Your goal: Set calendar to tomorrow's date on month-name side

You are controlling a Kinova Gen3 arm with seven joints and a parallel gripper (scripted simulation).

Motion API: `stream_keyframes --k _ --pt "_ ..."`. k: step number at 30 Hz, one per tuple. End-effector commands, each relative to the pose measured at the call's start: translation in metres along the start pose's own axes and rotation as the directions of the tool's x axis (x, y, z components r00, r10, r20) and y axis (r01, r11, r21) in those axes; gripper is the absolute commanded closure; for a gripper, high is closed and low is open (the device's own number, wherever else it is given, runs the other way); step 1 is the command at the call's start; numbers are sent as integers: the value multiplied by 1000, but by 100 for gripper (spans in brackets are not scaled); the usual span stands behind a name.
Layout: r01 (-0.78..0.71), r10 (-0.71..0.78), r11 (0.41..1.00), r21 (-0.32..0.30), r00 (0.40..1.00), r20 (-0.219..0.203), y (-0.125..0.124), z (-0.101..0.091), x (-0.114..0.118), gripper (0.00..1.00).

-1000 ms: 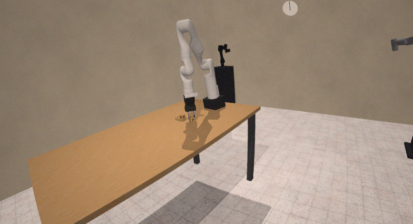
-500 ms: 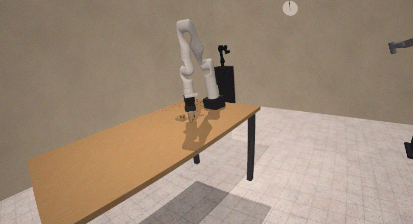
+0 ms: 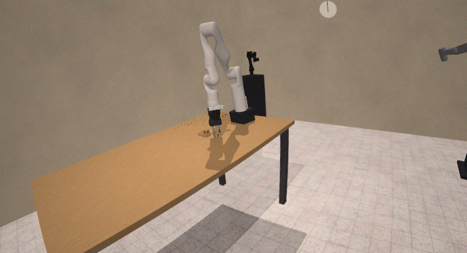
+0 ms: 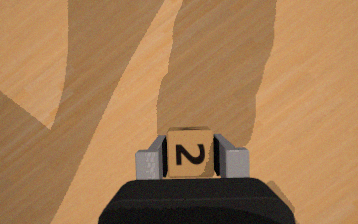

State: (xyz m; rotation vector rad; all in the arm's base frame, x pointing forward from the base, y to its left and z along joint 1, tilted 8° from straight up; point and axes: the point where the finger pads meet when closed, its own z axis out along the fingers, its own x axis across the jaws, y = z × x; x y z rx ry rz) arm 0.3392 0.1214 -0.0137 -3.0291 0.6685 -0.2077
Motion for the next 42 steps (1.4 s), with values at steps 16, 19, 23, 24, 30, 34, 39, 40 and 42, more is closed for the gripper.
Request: stream_keyframes --k 16,19,23,24,30,34,39,40,42 --pt "-12 12 1000 4 1000 -5 -1 0 2 40" --pt "-12 12 1000 4 1000 -5 -1 0 2 40" --pt "-12 12 1000 4 1000 -5 -1 0 2 40" --pt "-12 12 1000 4 1000 -5 -1 0 2 40" --pt "-12 12 1000 4 1000 -5 -1 0 2 40" --pt "-12 12 1000 4 1000 -5 -1 0 2 40" --pt "-12 12 1000 4 1000 -5 -1 0 2 34" --pt "-12 12 1000 4 1000 -5 -1 0 2 34" --pt "-12 12 1000 4 1000 -5 -1 0 2 28"
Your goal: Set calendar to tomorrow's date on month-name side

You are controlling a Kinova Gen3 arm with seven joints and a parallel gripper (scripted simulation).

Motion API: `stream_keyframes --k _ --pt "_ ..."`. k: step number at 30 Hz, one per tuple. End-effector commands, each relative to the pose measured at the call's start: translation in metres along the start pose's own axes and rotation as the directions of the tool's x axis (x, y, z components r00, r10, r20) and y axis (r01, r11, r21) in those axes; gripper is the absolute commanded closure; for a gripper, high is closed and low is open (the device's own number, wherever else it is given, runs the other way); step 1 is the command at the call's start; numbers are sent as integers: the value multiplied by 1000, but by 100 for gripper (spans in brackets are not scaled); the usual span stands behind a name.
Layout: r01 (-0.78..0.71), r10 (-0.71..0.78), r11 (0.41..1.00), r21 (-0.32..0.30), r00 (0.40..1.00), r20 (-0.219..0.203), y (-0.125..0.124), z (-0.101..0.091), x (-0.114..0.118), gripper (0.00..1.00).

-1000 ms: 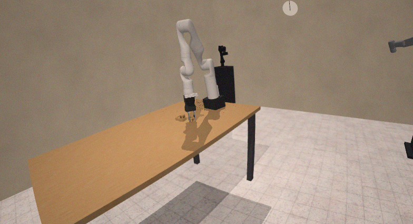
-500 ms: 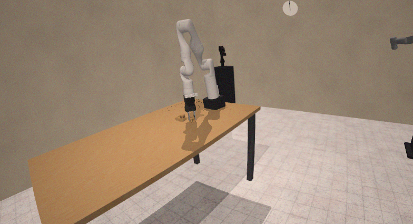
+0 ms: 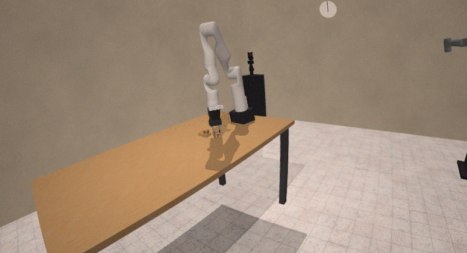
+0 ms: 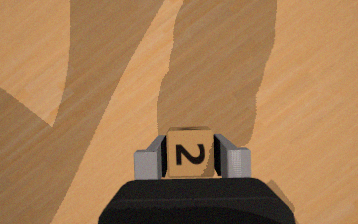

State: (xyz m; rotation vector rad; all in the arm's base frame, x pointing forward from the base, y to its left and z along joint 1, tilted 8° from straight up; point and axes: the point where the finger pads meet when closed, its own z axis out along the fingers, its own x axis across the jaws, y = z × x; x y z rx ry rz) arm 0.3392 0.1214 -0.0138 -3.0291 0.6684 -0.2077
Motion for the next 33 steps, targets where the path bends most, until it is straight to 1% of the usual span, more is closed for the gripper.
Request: stream_keyframes --k 1,4,5,7,8,10,11,24,26,33 --pt "-12 12 1000 4 1000 -5 -1 0 2 28" --pt "-12 12 1000 4 1000 -5 -1 0 2 28" --pt "-12 12 1000 4 1000 -5 -1 0 2 22" --pt "-12 12 1000 4 1000 -5 -1 0 2 22" --pt "-12 12 1000 4 1000 -5 -1 0 2 16" --pt "-12 12 1000 4 1000 -5 -1 0 2 16" --pt "-12 12 1000 4 1000 -5 -1 0 2 10" --pt "-12 12 1000 4 1000 -3 -1 0 1 10" --pt "-12 12 1000 5 1000 3 -1 -2 -1 10" --pt "-12 12 1000 5 1000 4 -1 -12 -2 10"
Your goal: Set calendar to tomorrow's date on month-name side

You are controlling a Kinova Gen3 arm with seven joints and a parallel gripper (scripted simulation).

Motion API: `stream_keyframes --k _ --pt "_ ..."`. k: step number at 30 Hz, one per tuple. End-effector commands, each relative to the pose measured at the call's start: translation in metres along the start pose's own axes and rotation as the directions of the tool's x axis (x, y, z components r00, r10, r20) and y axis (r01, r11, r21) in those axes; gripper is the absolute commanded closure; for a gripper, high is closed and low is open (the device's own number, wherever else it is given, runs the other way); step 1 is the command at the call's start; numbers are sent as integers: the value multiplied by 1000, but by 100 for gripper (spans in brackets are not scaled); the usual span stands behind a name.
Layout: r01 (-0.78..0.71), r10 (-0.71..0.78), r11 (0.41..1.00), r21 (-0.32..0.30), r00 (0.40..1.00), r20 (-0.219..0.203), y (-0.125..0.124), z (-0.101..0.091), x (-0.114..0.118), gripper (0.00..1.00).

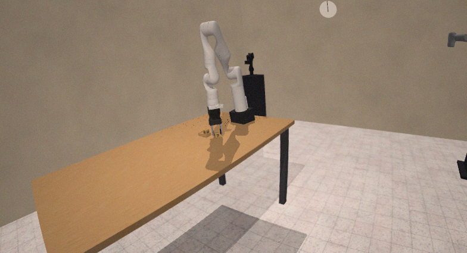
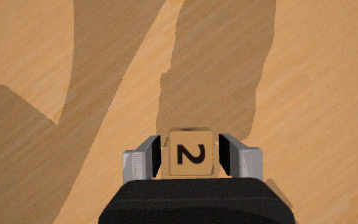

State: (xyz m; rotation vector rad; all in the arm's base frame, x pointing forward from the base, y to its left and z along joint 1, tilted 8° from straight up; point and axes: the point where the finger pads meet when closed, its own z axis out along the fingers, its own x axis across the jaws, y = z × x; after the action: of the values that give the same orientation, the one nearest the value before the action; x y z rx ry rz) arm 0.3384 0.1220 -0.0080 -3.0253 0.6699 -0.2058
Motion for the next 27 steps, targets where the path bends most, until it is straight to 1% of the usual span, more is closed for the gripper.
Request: stream_keyframes --k 1,3,18,20,27 --pt "-10 10 1000 2 1000 2 0 -9 -2 10" --pt "-10 10 1000 2 1000 2 0 -9 -2 10" --pt "-10 10 1000 7 1000 1 -3 -57 0 10" --pt "-10 10 1000 7 1000 1 -3 -57 0 10" --pt "-10 10 1000 5 1000 2 -2 -76 -1 10"
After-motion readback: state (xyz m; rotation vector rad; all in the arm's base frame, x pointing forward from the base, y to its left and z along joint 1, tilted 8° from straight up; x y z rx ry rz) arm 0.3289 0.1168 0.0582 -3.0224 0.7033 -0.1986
